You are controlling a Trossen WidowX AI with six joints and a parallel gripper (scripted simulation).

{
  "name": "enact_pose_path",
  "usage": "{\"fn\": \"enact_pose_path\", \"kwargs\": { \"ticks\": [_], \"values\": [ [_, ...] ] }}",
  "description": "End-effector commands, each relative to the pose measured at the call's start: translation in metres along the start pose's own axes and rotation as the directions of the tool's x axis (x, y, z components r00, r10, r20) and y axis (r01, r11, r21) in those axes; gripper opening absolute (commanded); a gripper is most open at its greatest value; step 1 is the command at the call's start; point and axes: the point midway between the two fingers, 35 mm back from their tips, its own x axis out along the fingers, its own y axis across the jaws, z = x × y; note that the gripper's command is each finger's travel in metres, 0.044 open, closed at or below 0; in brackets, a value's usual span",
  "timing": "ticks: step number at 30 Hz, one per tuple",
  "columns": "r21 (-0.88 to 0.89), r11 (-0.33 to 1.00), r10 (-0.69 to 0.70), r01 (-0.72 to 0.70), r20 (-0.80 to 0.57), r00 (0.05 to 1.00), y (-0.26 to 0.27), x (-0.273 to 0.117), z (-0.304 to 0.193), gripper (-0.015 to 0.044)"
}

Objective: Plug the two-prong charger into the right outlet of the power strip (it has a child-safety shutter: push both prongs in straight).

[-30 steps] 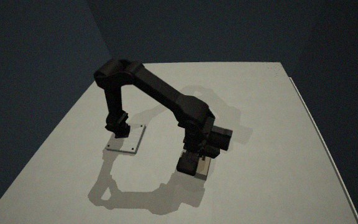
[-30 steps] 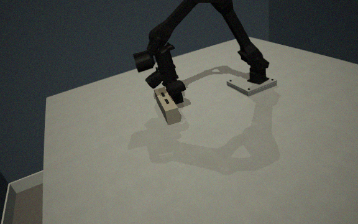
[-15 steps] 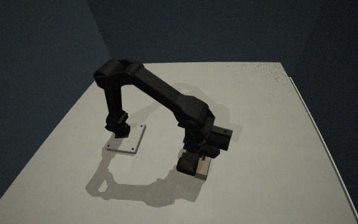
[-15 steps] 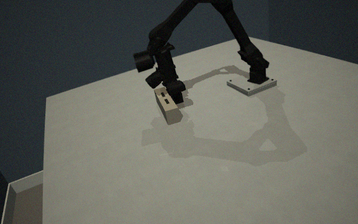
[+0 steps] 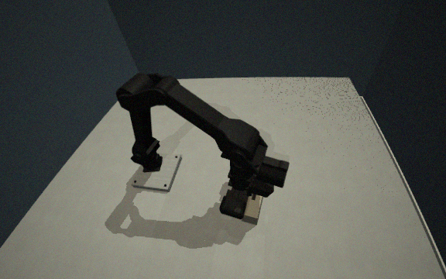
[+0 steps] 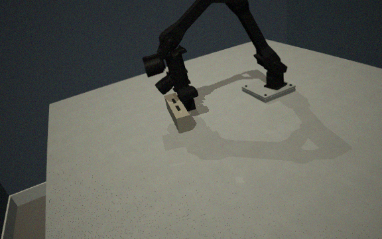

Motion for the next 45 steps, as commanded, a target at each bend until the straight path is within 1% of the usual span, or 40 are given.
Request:
{"fn": "enact_pose_path", "kwargs": {
  "ticks": [1, 45],
  "values": [
    [0.002, 1.0, -0.003, 0.003, 0.025, 1.0, -0.001, -0.0006, 0.0051, 0.0],
    [0.002, 1.0, -0.003, 0.003, 0.025, 1.0, -0.0009, -0.0061, 0.0069, 0.0]
  ]
}}
